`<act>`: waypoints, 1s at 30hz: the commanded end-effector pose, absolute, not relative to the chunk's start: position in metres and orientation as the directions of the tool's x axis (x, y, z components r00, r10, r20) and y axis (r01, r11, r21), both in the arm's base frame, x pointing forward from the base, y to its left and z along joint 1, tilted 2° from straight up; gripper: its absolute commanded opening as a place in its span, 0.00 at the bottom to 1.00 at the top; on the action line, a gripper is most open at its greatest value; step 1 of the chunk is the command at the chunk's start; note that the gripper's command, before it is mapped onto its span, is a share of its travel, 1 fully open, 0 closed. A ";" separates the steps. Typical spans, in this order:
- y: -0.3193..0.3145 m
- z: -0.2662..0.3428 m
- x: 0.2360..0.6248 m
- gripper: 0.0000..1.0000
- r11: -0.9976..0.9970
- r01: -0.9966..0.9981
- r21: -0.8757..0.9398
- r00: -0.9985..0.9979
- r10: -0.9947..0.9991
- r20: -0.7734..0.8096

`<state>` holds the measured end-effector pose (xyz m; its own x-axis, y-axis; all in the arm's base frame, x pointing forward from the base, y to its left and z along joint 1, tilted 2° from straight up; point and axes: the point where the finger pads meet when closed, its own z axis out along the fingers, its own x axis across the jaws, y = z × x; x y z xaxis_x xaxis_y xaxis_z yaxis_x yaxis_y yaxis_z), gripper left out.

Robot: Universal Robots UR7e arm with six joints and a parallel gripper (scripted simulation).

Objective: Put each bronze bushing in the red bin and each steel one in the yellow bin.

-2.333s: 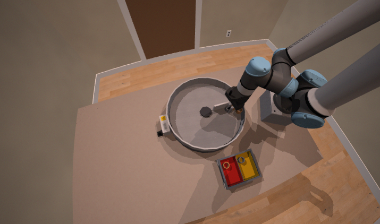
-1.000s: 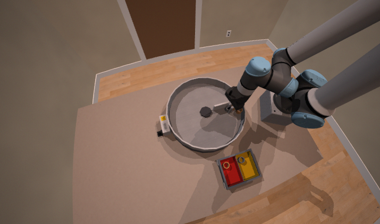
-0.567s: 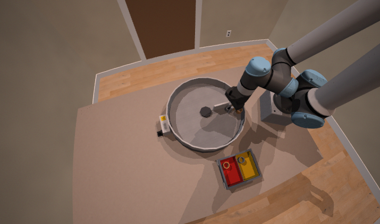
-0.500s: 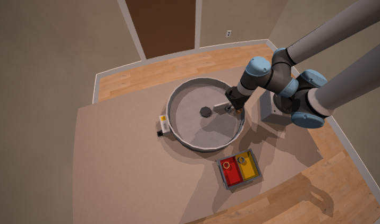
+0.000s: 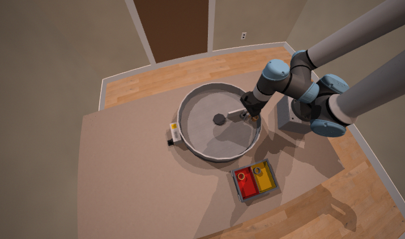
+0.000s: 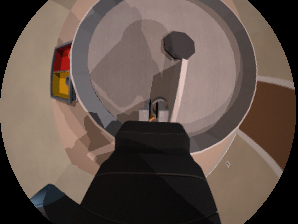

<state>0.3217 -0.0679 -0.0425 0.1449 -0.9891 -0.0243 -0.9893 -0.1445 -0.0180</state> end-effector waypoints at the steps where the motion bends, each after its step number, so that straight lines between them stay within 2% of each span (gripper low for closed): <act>1: -0.068 -0.042 0.322 0.00 -0.144 -0.989 -0.019 0.145 -0.989 -0.023; 30: -0.068 -0.033 0.322 0.00 -0.144 -0.989 -0.019 0.145 -0.989 -0.023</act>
<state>0.3216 -0.0682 -0.0347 0.1449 -0.9891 -0.0242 -0.9893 -0.1445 -0.0180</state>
